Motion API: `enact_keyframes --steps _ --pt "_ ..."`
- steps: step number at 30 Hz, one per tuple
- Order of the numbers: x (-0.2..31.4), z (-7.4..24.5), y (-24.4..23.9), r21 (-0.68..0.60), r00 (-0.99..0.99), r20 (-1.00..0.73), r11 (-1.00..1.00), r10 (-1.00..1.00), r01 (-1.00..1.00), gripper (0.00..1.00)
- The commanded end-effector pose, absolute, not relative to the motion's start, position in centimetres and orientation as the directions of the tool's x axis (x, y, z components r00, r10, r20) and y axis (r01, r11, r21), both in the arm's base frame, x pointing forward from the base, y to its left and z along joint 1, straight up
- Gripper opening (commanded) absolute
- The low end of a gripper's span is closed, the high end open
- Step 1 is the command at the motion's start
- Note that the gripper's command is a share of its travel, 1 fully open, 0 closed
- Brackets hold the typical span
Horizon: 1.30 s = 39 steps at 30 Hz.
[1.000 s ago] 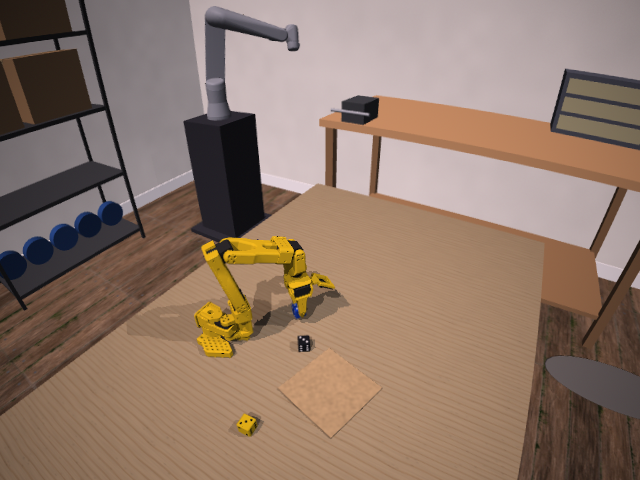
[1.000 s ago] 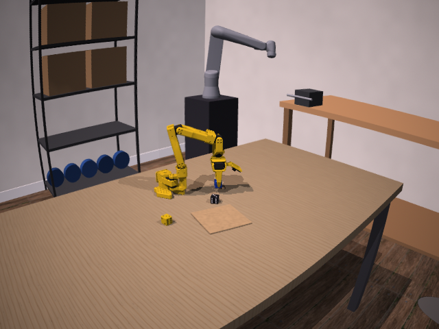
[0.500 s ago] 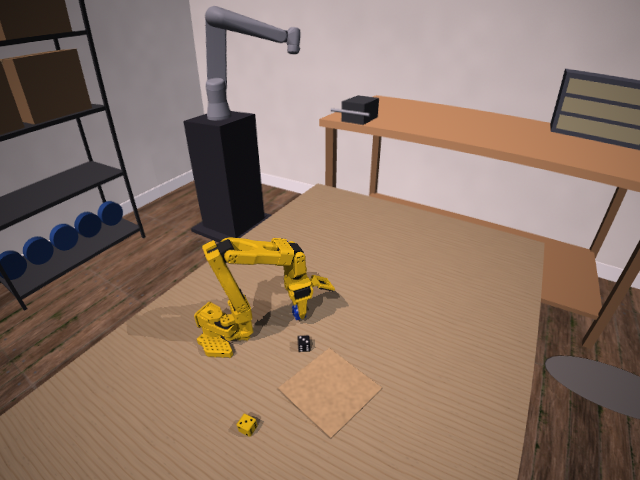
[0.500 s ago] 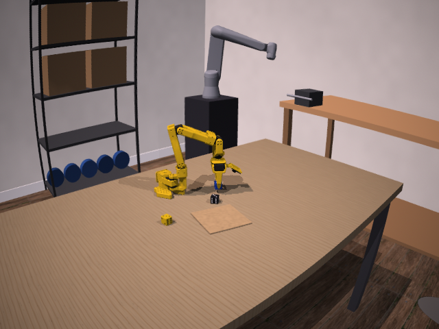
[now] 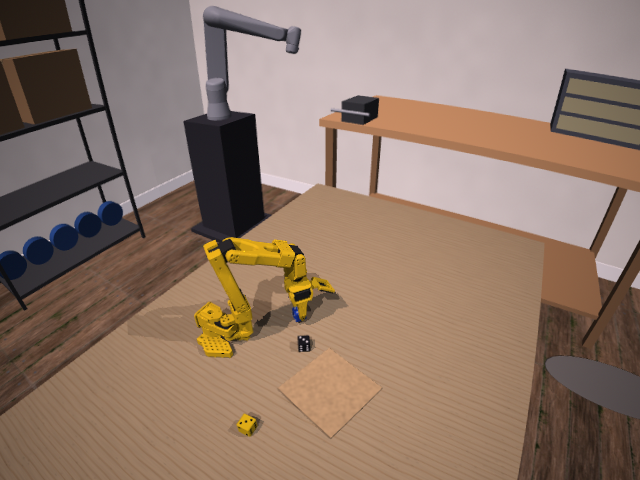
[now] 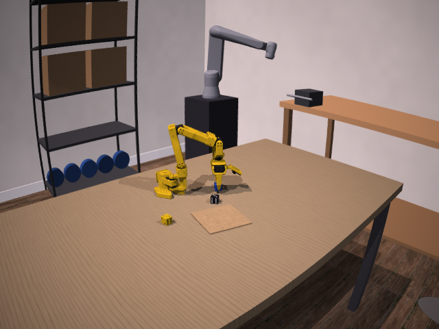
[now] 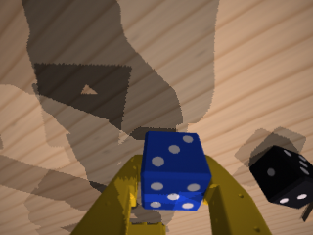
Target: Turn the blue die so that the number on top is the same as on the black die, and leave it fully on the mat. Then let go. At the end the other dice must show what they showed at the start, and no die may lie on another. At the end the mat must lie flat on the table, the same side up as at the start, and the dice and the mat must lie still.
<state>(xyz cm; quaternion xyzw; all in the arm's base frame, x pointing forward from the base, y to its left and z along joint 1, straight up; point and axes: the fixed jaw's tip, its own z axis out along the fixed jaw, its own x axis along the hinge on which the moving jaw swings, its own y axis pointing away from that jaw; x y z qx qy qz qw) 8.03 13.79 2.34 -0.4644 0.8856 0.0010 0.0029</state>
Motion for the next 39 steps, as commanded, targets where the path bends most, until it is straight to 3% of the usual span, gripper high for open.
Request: enact_keyframes --steps 1,39 --pt "8.4 3.0 14.5 0.002 -0.568 -0.062 0.568 -0.821 -0.823 0.0" --pt "8.4 1.8 14.6 0.002 -0.568 -0.062 0.568 -0.821 -0.823 0.0"
